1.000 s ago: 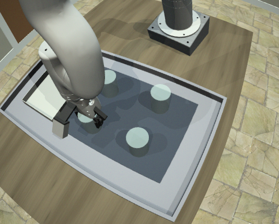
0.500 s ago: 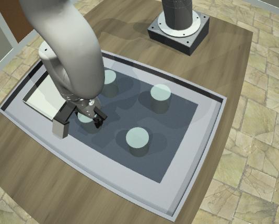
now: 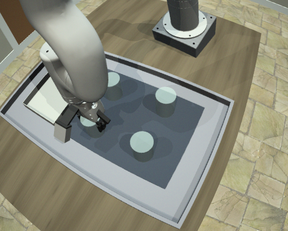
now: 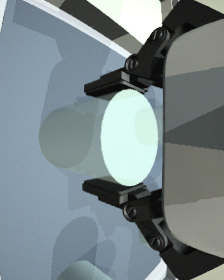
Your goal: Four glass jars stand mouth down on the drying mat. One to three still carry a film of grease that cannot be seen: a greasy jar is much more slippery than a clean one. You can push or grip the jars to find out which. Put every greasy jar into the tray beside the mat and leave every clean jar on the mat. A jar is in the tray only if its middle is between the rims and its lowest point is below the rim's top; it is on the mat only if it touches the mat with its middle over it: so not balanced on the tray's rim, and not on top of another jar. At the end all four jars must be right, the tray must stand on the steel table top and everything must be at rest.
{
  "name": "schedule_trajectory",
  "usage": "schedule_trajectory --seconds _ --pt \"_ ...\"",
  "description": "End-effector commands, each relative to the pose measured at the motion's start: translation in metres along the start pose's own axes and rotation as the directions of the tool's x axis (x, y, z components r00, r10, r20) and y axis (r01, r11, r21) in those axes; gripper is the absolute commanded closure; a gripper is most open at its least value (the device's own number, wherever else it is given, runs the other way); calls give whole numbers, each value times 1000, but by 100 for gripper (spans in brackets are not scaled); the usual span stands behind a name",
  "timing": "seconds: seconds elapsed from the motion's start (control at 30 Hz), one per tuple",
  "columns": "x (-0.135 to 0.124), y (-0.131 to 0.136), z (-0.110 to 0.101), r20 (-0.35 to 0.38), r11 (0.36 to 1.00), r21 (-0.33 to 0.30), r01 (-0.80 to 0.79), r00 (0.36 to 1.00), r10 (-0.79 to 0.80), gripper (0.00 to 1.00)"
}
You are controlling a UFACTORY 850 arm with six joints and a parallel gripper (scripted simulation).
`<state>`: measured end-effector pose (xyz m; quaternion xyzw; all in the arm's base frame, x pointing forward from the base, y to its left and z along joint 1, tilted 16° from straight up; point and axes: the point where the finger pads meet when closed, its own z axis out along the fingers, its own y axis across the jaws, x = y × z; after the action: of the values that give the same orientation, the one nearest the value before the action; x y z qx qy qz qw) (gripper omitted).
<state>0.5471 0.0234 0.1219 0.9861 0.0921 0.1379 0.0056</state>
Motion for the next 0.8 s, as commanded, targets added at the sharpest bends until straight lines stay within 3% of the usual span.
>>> schedule_trajectory --seconds 0.0,0.77 --pt "1 0 -1 -2 1000 0 0 1000 0 23" --pt "1 0 -1 -2 1000 0 0 1000 0 29"
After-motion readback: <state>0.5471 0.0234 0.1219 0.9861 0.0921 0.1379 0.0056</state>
